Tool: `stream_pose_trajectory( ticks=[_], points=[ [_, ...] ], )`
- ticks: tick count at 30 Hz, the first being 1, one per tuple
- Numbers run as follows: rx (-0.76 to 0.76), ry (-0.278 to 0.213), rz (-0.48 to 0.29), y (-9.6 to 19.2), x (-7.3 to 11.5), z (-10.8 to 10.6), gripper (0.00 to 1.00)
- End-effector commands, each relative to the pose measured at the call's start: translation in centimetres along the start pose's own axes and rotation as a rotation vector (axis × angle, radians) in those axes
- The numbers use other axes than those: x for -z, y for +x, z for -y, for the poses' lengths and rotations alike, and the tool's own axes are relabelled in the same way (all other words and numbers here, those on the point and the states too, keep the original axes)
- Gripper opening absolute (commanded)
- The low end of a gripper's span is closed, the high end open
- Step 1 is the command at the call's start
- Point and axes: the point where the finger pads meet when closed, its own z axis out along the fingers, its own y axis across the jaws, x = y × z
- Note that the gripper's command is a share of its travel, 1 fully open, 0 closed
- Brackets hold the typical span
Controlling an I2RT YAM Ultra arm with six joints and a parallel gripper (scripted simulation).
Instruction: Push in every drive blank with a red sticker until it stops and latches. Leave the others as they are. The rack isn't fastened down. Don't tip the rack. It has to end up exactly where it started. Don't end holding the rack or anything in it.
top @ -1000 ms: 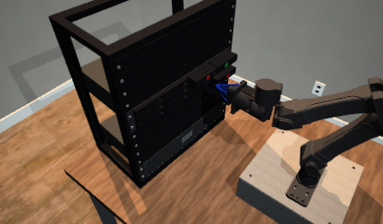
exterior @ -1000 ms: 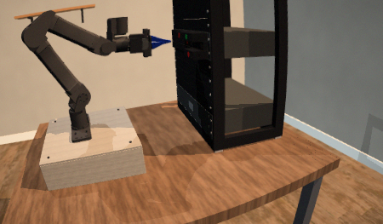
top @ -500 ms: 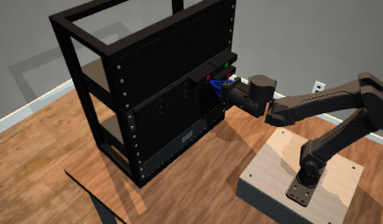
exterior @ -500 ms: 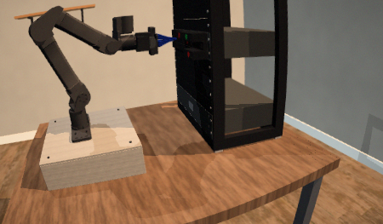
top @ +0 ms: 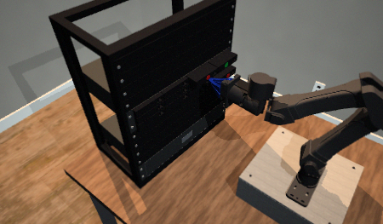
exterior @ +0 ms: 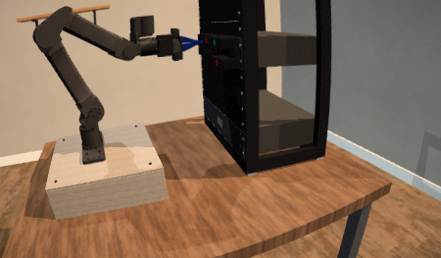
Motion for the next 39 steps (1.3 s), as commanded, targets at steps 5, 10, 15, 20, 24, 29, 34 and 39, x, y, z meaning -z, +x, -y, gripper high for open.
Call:
stream_pose_trajectory(
  ticks=[5,10,15,20,24,29,34,39],
  points=[
    [-0.008,-0.034,-0.005,0.3,0.2,-2.4,0.0],
    [-0.008,-0.034,-0.005,0.3,0.2,-2.4,0.0],
    [-0.008,-0.034,-0.005,0.3,0.2,-2.4,0.0],
    [-0.003,-0.025,-0.001,0.3,-1.1,-1.5,0.0],
    [-0.003,-0.024,0.003,0.1,-1.5,-1.4,0.0],
    [0.006,-0.003,0.001,0.2,-1.6,-0.9,0.0],
    [0.005,-0.005,0.002,0.2,-1.6,-0.9,0.0],
    [-0.002,-0.023,0.003,0.0,-2.5,-1.6,0.0]
  ],
)
